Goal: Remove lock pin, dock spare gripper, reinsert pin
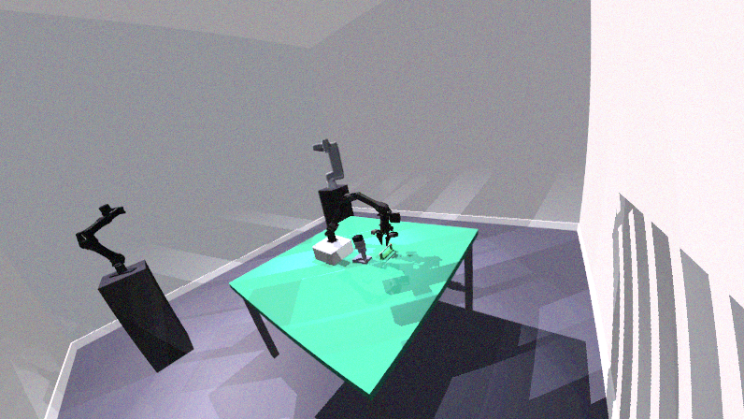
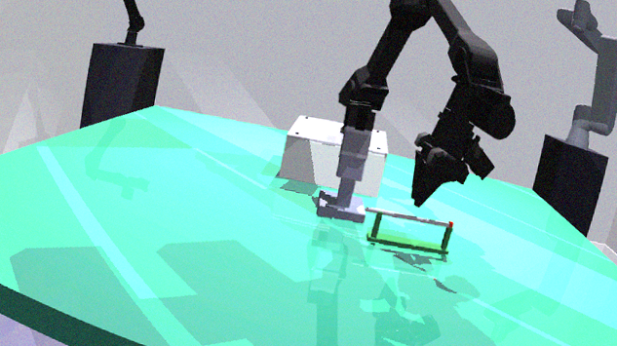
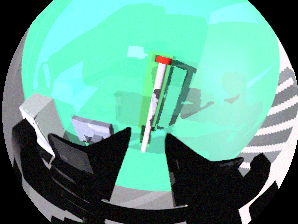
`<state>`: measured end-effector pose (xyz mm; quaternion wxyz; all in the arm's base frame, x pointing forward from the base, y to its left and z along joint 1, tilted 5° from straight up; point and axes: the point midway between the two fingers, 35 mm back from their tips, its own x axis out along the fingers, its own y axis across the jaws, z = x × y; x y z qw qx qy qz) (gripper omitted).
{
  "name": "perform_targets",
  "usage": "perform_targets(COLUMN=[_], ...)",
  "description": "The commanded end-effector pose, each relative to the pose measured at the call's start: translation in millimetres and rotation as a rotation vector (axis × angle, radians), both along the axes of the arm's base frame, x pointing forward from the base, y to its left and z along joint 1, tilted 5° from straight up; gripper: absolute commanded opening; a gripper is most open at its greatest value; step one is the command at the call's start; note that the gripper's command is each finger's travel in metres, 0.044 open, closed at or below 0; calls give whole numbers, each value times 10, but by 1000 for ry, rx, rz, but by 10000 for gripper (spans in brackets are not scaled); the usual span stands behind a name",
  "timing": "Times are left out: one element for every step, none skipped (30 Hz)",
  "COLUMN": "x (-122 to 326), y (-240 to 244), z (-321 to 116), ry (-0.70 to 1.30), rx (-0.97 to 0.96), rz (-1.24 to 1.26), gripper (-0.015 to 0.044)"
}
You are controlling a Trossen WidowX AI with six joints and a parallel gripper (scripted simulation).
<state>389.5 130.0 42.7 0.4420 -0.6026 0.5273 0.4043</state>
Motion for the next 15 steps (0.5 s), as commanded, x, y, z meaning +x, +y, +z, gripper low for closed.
perform_targets(x=[16,18,20,22,25,27,29,31,33,36,37,39,41,43,45], y=[3,3,3,2,2,1,0,0,-1,-2,-2,-3,-4,-5,-6], z=[-63,-74,-87,-102,-118,-135,-151,-167,-184,-200,-217,-233,-249,-266,-282], ry=[-3,-3,-3,-3,-3,-3,-3,-3,-3,-3,-3,-3,-3,-3,-3], rx=[7,7,7,7,7,7,6,6,6,6,6,6,6,6,6], rz=[5,5,5,5,5,5,5,5,5,5,5,5,5,5,5], gripper=[180,180,180,180,180,180,180,180,180,180,180,180,180,180,180])
